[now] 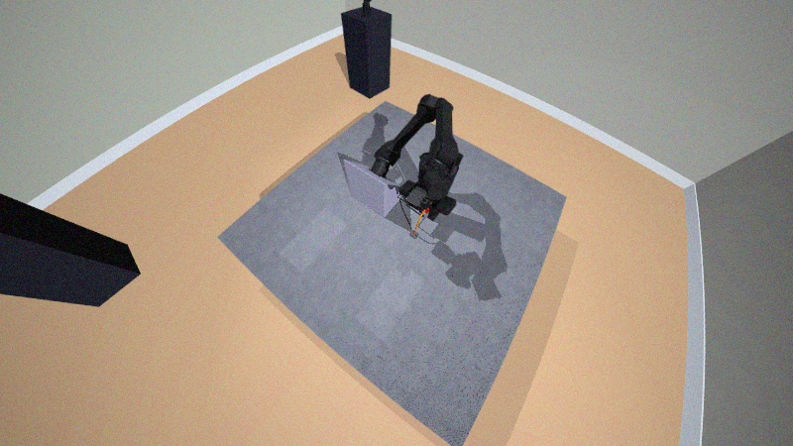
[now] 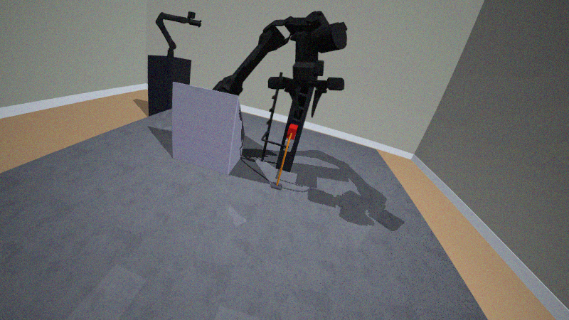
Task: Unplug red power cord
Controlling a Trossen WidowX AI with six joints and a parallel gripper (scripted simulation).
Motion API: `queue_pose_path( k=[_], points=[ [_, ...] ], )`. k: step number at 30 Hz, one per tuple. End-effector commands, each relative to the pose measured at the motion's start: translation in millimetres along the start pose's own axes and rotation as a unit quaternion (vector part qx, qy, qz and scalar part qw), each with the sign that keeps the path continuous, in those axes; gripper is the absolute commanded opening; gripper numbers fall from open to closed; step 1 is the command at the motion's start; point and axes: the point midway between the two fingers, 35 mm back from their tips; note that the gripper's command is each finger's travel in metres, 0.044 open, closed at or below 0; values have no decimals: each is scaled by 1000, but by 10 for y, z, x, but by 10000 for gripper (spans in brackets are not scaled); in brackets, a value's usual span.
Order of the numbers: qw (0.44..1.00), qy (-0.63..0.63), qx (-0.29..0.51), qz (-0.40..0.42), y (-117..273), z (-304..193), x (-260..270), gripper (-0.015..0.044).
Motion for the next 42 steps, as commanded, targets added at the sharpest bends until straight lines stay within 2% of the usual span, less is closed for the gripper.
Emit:
queue_pose_path(
  k=[1, 15, 42],
  points=[
    [991, 2, 47, -129, -432, -265, -363, 160],
    [989, 2, 50, -137, -457, -294, -374, 160],
    [989, 1, 51, -137, -394, -670, -470, 160]
  ],
)
Point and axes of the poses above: the point midway between the two fingers, 35 mm back from their tips, its own y axis back along the fingers, its own x axis across the jaws, z = x × y, and after that the axes turned 13 degrees about -y, right-handed
